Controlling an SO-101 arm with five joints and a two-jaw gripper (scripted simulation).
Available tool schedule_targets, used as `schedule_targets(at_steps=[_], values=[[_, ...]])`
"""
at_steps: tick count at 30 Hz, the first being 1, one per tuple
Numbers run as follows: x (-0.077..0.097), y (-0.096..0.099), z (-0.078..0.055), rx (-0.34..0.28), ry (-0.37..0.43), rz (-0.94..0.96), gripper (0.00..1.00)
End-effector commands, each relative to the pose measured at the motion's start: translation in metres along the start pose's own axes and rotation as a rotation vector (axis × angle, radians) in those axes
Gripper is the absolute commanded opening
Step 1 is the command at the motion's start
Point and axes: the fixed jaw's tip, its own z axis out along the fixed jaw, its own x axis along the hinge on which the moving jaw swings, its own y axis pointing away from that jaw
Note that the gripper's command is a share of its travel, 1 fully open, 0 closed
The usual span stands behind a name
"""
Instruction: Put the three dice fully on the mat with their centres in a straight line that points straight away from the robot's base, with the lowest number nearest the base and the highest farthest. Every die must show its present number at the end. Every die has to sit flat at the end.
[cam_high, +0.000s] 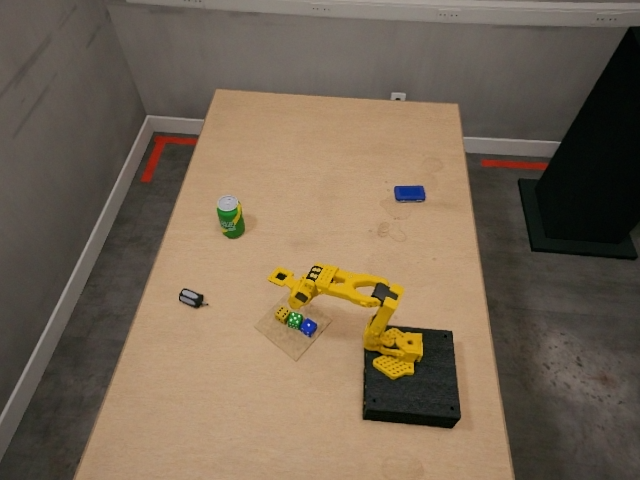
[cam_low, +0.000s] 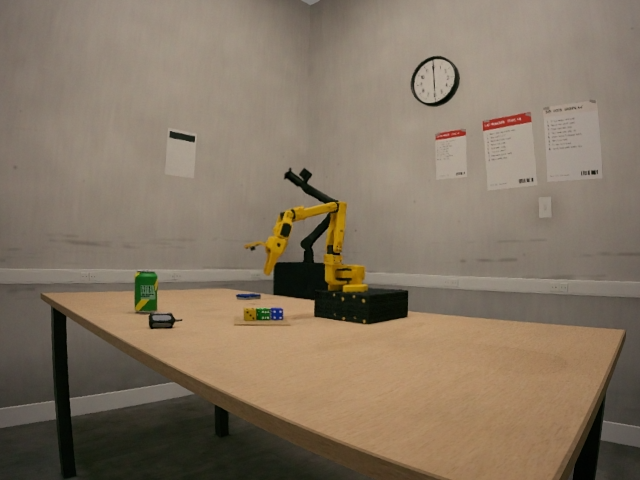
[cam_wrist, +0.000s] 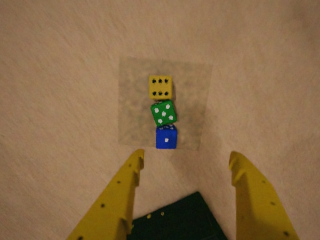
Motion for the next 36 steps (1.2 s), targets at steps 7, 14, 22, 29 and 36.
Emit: schedule_targets(at_steps=[7,14,22,29,36], values=[[-0.021,0.002,-0.035,-0.033,-0.189,0.009,0.35],[-0.022,0.002,-0.036,-0.033,-0.193,0.009,0.35],[-0.041,0.007,-0.041,-0.036,-0.192,0.004,0.35],[-0.064,0.014,-0.044,-0.04,-0.192,-0.004,0.35],[-0.088,0.023,-0.042,-0.045,-0.191,-0.014,0.35]])
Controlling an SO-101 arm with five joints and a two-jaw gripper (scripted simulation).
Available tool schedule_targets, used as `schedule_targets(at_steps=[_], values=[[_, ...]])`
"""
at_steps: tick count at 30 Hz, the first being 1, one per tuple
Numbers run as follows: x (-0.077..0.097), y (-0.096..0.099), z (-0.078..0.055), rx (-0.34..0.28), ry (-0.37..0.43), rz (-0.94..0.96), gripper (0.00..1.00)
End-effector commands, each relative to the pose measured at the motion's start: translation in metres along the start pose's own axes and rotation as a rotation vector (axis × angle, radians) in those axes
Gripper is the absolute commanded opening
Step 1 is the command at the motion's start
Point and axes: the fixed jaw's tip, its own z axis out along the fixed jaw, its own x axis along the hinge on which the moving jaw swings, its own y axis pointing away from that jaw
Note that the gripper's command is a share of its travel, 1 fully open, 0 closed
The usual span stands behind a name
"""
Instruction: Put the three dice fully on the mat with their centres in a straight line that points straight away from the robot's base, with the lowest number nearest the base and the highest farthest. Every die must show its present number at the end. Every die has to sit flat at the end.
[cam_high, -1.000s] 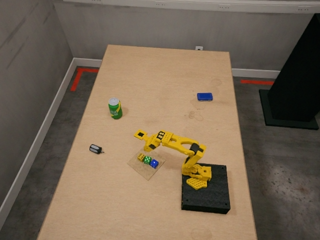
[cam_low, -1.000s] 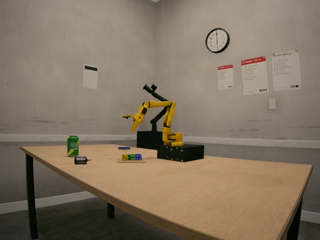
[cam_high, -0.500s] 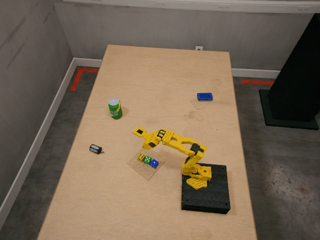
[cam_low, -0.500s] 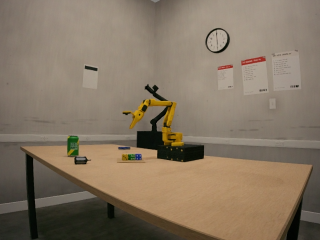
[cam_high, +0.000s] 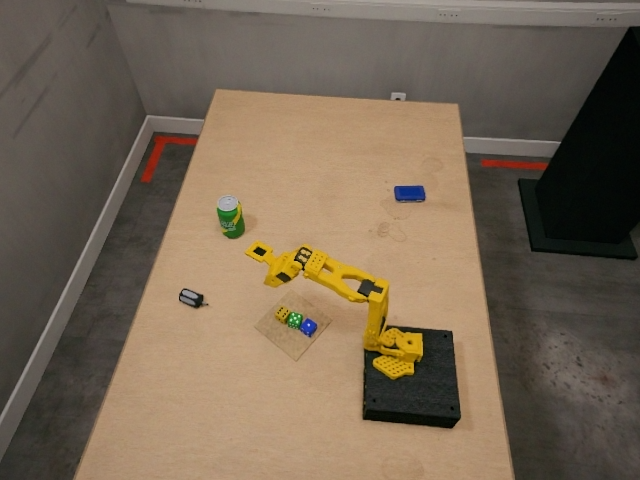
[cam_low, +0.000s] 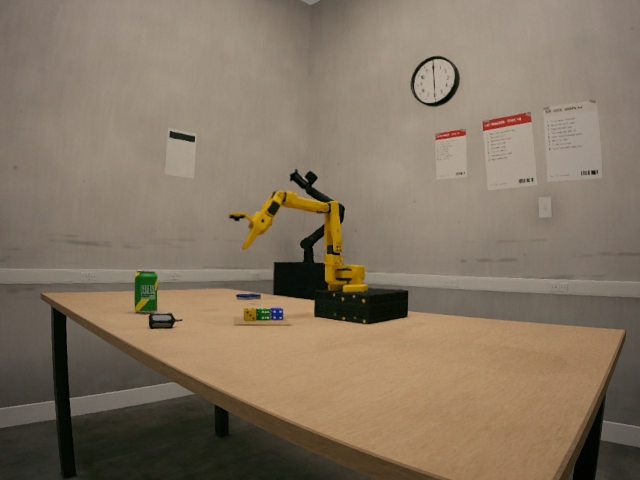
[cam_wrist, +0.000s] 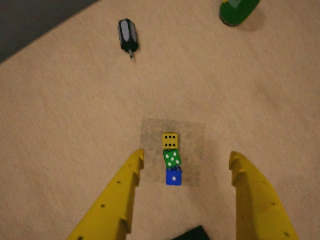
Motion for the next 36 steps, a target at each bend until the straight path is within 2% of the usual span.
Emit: schedule_targets(at_steps=[1,12,16,20,25,27,32,36], values=[[-0.012,0.005,0.003,0.0,0.037,-0.003,0.35],[-0.015,0.007,0.005,-0.001,0.039,-0.005,0.35],[-0.011,0.006,0.012,0.004,0.066,-0.005,0.35],[0.0,0.004,0.029,0.019,0.141,-0.005,0.35],[0.026,-0.001,0.059,0.046,0.283,-0.006,0.35],[0.026,-0.001,0.059,0.046,0.283,-0.006,0.35],[0.056,-0.006,0.084,0.073,0.426,-0.006,0.35],[0.073,-0.009,0.096,0.087,0.5,-0.007,0.35]])
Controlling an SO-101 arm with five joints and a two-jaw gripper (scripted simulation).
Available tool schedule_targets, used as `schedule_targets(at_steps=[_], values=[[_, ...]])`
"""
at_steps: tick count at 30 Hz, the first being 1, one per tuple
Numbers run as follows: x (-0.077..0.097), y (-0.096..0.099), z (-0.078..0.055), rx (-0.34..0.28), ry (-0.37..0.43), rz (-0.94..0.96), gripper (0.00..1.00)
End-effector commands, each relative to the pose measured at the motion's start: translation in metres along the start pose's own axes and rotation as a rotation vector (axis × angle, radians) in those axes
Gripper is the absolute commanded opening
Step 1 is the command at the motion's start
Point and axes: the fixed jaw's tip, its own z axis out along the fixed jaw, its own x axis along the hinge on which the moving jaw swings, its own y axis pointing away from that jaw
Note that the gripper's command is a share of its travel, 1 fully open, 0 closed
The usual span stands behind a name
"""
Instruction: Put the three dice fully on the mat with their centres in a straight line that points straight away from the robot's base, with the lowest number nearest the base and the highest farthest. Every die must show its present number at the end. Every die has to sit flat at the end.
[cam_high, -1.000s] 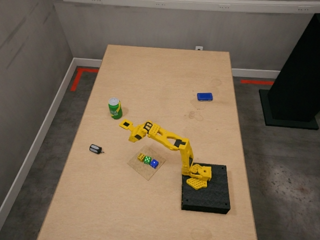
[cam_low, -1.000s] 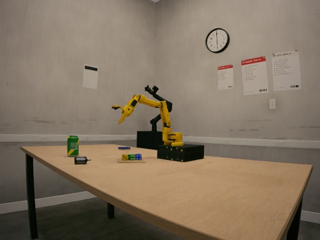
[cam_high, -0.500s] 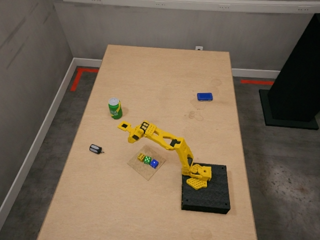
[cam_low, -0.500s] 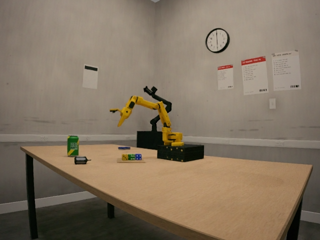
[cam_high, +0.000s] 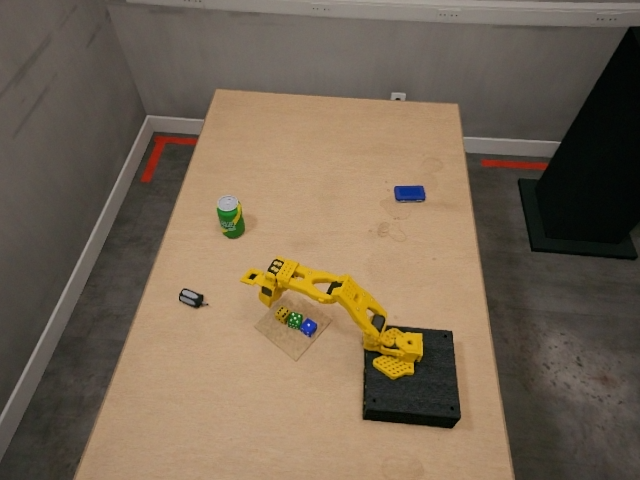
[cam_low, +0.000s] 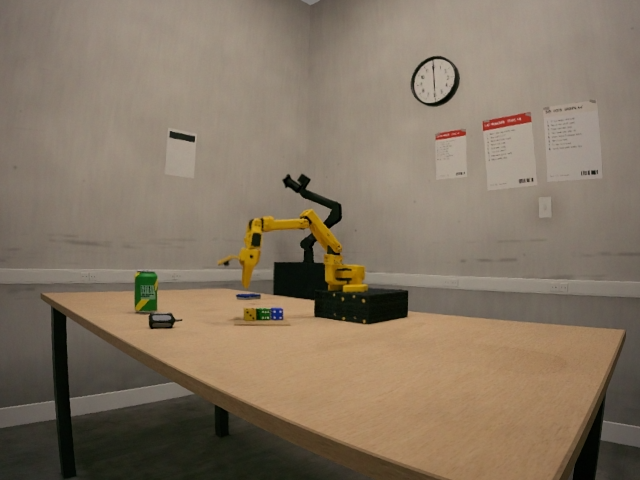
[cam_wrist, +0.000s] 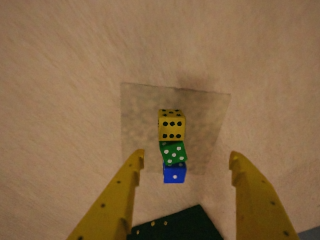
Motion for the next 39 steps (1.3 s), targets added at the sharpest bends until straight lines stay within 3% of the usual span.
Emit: schedule_targets(at_steps=[1,39], values=[[0.011,0.0,0.019,0.014,0.083,0.0,0.35],[0.019,0.002,0.029,0.023,0.137,-0.014,0.35]])
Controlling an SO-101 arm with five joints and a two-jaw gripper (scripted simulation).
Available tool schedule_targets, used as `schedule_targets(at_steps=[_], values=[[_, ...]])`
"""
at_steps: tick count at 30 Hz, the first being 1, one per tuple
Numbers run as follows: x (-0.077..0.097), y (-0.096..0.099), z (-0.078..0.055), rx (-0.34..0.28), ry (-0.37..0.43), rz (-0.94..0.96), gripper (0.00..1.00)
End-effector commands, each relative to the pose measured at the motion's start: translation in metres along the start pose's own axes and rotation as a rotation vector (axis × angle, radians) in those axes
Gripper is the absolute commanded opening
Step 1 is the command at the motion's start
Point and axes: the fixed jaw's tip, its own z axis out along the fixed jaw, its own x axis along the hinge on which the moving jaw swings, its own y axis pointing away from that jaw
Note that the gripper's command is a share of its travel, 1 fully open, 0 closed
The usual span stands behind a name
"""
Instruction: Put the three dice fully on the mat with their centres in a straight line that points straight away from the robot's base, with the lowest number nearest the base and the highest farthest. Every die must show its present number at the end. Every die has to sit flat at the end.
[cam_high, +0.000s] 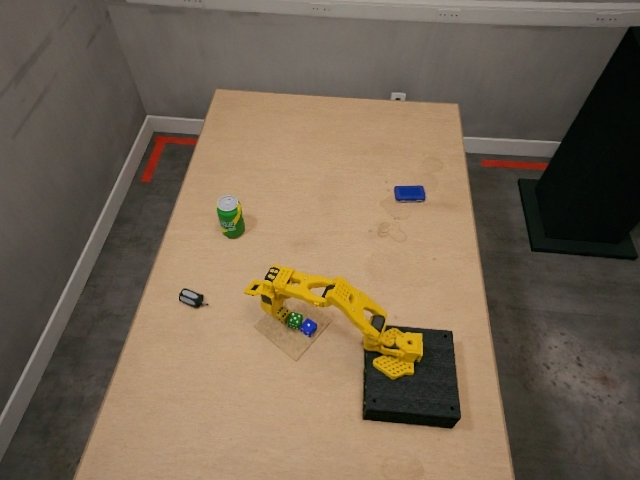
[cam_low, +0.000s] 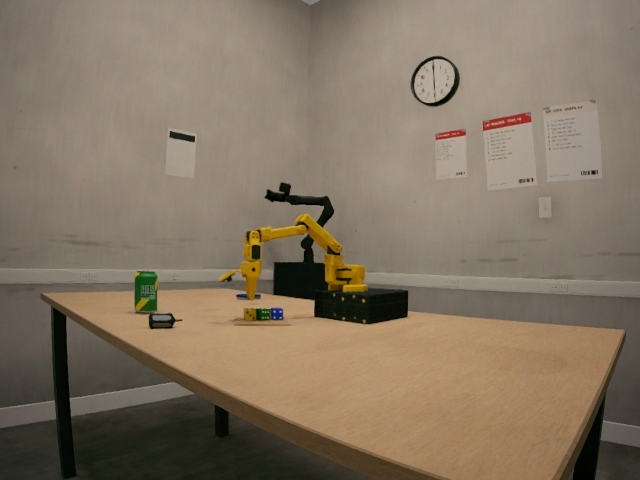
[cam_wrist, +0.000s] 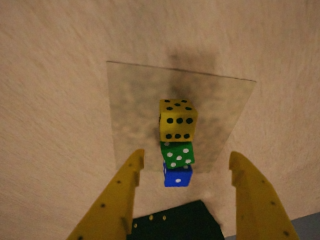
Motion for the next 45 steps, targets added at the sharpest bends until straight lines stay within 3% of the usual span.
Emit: schedule_targets(at_steps=[1,20,35,45], values=[[0.002,0.002,0.003,0.002,0.017,0.0,0.35],[0.002,0.002,0.012,0.002,0.017,0.0,0.35],[0.002,0.002,0.038,0.002,0.017,0.0,0.35],[0.003,0.001,0.046,0.002,0.017,0.0,0.35]])
